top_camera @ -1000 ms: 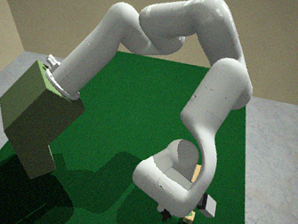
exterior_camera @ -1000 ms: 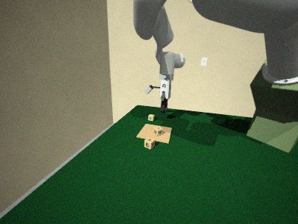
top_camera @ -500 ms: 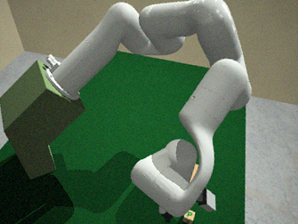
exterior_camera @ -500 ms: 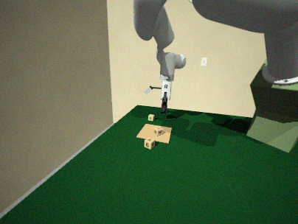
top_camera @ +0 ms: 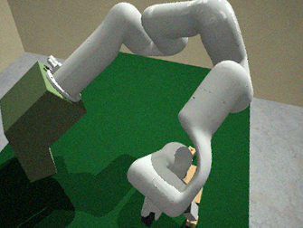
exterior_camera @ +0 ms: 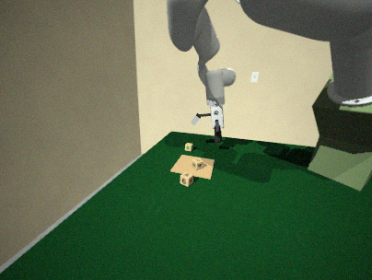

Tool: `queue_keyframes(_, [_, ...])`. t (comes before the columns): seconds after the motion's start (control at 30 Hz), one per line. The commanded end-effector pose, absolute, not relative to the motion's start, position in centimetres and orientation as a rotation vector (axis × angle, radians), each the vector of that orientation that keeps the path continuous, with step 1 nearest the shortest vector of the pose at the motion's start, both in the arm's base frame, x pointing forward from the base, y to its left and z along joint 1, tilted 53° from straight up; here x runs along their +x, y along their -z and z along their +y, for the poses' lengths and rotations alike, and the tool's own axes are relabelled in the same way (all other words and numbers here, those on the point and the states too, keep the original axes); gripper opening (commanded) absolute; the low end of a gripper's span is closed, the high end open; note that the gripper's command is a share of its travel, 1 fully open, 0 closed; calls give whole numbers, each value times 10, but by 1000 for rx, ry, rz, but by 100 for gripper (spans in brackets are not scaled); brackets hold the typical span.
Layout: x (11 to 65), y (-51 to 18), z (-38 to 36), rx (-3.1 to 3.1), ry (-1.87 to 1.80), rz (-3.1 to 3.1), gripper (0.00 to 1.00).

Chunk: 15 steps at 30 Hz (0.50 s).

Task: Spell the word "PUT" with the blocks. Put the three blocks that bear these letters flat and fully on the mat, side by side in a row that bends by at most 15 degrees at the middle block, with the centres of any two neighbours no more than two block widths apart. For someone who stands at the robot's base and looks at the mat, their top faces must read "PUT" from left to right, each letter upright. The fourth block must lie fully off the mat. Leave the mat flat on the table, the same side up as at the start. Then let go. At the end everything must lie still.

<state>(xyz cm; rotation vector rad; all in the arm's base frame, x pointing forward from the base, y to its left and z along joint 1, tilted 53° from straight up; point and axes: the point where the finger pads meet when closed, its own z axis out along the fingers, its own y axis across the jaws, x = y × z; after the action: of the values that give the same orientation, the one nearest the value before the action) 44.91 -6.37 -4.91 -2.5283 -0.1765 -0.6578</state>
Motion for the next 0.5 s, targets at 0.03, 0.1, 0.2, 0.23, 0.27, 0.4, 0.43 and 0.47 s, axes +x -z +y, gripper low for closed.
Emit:
queue_keyframes(0.03, [421,86,-71,-2646,490,-142,27])
queue_keyframes(0.1, [413,96,-74,-2680,450,-133,27])
queue_keyframes(0.2, [401,109,-80,-2733,393,-120,27])
queue_keyframes(0.23, [396,114,-82,-2751,375,-116,27])
queue_keyframes(0.27, [392,118,-85,-2769,357,-111,27])
queue_keyframes(0.4, [376,135,-95,-2843,292,-95,27])
queue_keyframes(0.43, [373,139,-98,-2858,281,-92,27])
queue_keyframes(0.47, [370,142,-100,-2874,269,-88,27])
